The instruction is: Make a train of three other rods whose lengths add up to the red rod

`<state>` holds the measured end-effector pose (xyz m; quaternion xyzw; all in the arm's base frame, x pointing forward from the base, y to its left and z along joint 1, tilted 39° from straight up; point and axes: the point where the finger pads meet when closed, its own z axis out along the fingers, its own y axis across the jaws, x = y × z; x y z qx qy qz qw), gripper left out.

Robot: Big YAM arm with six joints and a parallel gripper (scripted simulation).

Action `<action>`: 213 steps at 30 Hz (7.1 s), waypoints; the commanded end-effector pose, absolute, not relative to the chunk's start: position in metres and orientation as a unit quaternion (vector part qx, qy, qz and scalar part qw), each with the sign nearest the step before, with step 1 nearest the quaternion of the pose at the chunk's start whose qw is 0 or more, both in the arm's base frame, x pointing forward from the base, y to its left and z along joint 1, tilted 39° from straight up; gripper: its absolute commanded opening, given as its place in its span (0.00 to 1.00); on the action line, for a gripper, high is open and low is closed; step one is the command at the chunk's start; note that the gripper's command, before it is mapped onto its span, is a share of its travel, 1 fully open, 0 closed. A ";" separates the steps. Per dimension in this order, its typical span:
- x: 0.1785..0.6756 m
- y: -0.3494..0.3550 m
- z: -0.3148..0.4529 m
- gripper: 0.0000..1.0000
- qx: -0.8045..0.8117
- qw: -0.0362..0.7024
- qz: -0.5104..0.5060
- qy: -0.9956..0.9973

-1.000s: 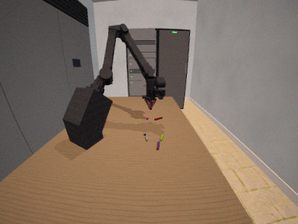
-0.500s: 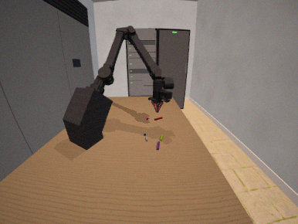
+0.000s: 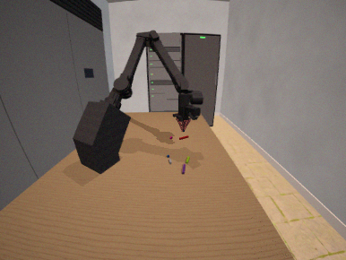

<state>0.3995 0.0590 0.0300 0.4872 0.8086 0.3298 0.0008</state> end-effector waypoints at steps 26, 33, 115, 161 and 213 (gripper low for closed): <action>0.433 0.110 -0.029 0.05 0.484 0.002 0.338 0.807; 0.434 0.113 -0.034 0.05 0.485 0.001 0.338 0.807; 0.425 0.104 -0.041 0.05 0.487 0.000 0.333 0.807; 0.432 0.097 -0.039 0.05 0.488 0.005 0.335 0.806; 0.433 0.116 -0.048 0.05 0.484 -0.001 0.336 0.808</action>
